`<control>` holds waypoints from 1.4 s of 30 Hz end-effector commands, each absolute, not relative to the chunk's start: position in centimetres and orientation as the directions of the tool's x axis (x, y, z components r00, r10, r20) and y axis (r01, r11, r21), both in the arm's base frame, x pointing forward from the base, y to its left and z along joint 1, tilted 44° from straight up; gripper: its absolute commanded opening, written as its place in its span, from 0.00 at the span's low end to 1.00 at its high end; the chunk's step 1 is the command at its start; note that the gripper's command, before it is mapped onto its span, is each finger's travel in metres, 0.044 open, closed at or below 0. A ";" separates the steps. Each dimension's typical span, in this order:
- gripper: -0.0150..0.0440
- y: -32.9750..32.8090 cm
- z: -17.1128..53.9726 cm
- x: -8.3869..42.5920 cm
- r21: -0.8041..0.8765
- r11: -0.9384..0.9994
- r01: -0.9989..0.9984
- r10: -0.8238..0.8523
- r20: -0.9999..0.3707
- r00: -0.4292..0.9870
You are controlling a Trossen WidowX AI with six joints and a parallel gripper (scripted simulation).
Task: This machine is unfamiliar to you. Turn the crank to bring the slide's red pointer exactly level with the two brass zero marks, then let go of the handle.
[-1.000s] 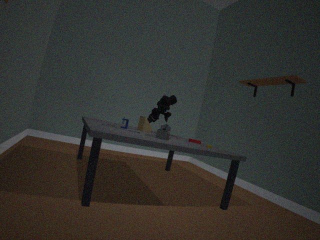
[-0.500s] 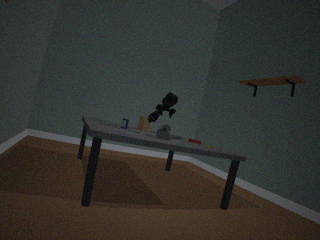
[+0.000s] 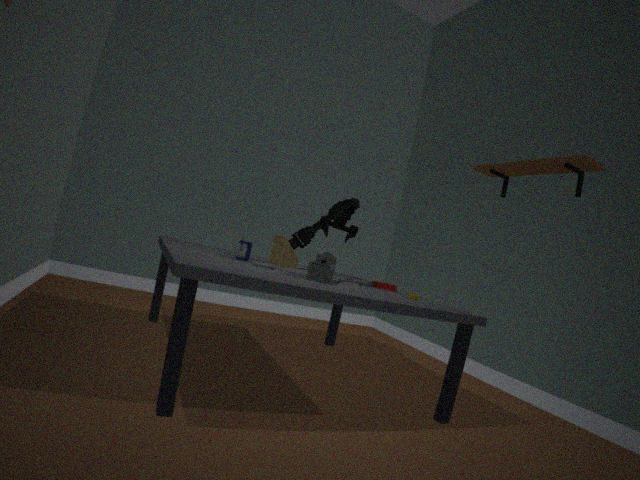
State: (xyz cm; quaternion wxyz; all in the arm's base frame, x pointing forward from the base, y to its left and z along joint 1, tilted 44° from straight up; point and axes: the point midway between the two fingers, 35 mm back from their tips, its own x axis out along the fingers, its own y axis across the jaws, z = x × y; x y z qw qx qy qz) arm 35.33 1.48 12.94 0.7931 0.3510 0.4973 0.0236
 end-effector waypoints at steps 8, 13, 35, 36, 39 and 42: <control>1.00 3.5 15.6 32.0 0.563 0.655 0.505 0.268 -0.797 0.541; 1.00 3.5 15.5 32.0 0.563 0.655 0.505 0.268 -0.797 0.541; 1.00 8.8 10.1 31.3 0.565 0.653 0.504 0.271 -0.796 0.542; 1.00 8.9 10.0 31.3 0.565 0.653 0.504 0.271 -0.796 0.542; 1.00 9.3 9.6 31.3 0.565 0.653 0.504 0.271 -0.796 0.541; 1.00 9.6 9.2 31.3 0.565 0.653 0.504 0.271 -0.796 0.541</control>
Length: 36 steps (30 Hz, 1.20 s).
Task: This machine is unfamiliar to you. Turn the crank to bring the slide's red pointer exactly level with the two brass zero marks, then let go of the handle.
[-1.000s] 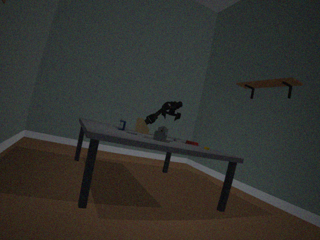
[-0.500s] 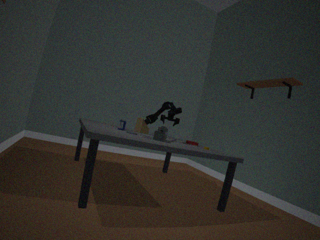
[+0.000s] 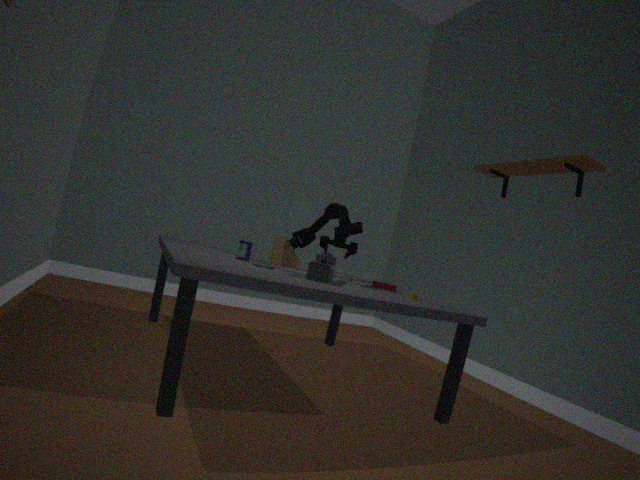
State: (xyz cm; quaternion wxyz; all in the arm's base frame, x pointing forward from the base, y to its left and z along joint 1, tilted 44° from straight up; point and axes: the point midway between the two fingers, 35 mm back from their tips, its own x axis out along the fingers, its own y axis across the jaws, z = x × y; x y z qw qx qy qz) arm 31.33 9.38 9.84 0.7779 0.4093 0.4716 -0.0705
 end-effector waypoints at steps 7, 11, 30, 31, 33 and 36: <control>1.00 10.4 8.4 31.2 0.565 0.653 0.505 0.271 -0.796 0.541; 1.00 10.9 8.0 31.1 0.565 0.653 0.505 0.271 -0.796 0.541; 0.96 12.7 6.1 30.7 0.567 0.651 0.504 0.273 -0.795 0.542; 0.91 12.7 6.1 30.7 0.567 0.651 0.504 0.273 -0.795 0.542; 0.82 12.7 6.1 30.7 0.567 0.651 0.504 0.273 -0.795 0.542; 0.69 12.7 6.1 30.7 0.567 0.651 0.504 0.273 -0.795 0.542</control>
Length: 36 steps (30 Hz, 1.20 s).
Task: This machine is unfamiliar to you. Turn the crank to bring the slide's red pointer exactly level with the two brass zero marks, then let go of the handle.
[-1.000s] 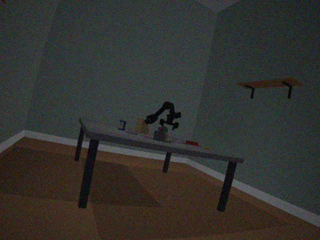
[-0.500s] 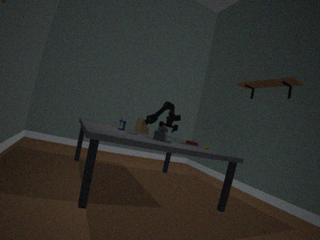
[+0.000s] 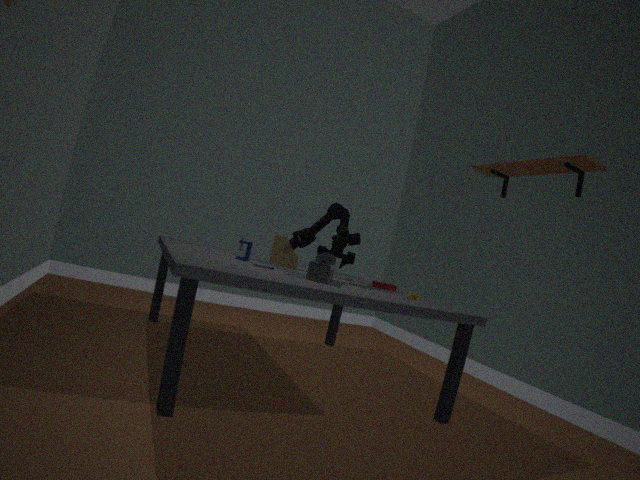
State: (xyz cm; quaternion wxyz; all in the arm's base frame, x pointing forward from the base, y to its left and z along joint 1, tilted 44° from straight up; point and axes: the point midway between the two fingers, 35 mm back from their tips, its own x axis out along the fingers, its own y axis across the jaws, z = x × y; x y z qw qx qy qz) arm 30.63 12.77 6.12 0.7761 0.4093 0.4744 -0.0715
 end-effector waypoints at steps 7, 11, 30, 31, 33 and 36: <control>0.38 12.7 6.1 30.7 0.567 0.651 0.504 0.273 -0.795 0.542; 0.25 12.7 6.1 30.7 0.567 0.651 0.504 0.273 -0.795 0.542; 0.25 13.6 4.8 30.3 0.567 0.651 0.504 0.273 -0.795 0.541; 0.25 13.6 4.7 30.3 0.567 0.651 0.504 0.273 -0.795 0.541; 0.25 13.7 4.4 30.2 0.567 0.651 0.504 0.273 -0.795 0.541; 0.25 13.7 4.1 30.1 0.567 0.651 0.505 0.273 -0.795 0.541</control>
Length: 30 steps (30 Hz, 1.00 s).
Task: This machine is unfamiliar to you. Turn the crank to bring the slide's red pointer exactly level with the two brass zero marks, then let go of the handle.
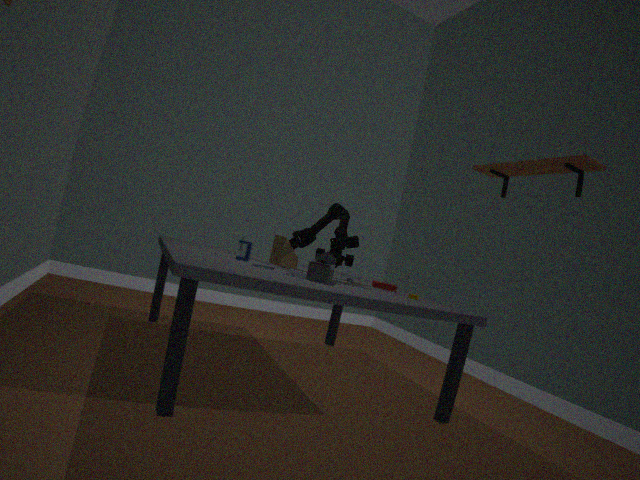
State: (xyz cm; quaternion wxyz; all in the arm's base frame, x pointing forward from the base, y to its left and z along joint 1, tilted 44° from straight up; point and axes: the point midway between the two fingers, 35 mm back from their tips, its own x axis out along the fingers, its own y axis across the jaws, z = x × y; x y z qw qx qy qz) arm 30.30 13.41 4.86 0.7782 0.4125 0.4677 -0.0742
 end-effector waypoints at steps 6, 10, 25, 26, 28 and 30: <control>0.25 13.7 3.5 29.8 0.567 0.651 0.505 0.273 -0.795 0.541; 0.25 13.6 3.2 29.6 0.567 0.651 0.505 0.273 -0.795 0.541; 0.25 13.4 2.6 29.3 0.567 0.651 0.505 0.273 -0.796 0.541; 0.25 13.4 2.6 29.3 0.567 0.651 0.505 0.273 -0.796 0.541; 0.25 13.4 2.6 29.2 0.567 0.651 0.505 0.273 -0.796 0.541; 0.25 13.4 2.5 29.2 0.567 0.651 0.505 0.273 -0.796 0.541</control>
